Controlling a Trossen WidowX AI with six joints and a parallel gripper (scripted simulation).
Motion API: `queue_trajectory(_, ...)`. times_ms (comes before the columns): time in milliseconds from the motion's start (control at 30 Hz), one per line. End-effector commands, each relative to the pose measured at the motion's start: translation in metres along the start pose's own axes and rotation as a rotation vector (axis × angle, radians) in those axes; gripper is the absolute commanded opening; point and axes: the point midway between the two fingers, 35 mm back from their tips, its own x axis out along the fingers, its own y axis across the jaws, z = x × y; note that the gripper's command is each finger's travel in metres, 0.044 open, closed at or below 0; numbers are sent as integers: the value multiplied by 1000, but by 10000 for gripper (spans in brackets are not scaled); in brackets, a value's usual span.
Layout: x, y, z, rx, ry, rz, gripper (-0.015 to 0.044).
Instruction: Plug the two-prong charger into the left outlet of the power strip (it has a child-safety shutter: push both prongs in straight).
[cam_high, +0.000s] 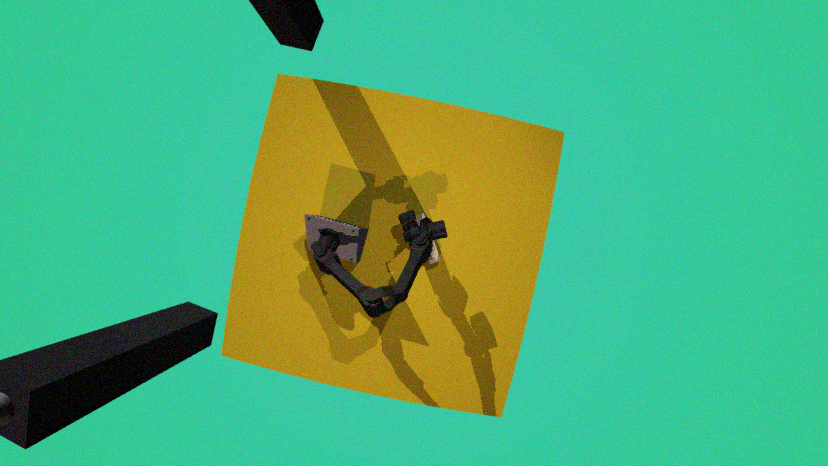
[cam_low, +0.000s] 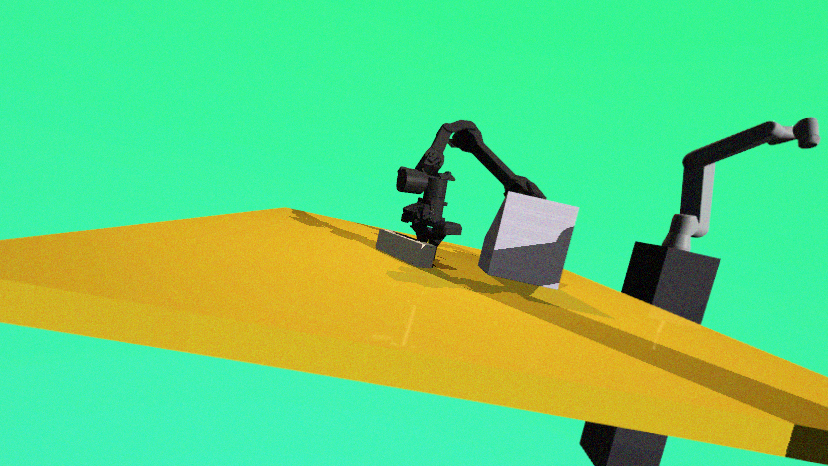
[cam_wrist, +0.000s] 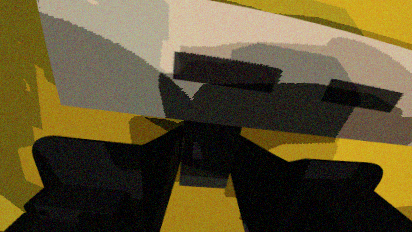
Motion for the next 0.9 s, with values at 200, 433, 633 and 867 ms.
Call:
queue_trajectory(200, -2, 0, 11, 16, -24, 6, 0)
queue_trajectory(433, -2, 0, 11, 16, -24, 6, 0)
queue_trajectory(633, -3, 0, 10, 16, -24, 6, 0)
queue_trajectory(867, -3, 0, 9, 16, -24, 6, 0)
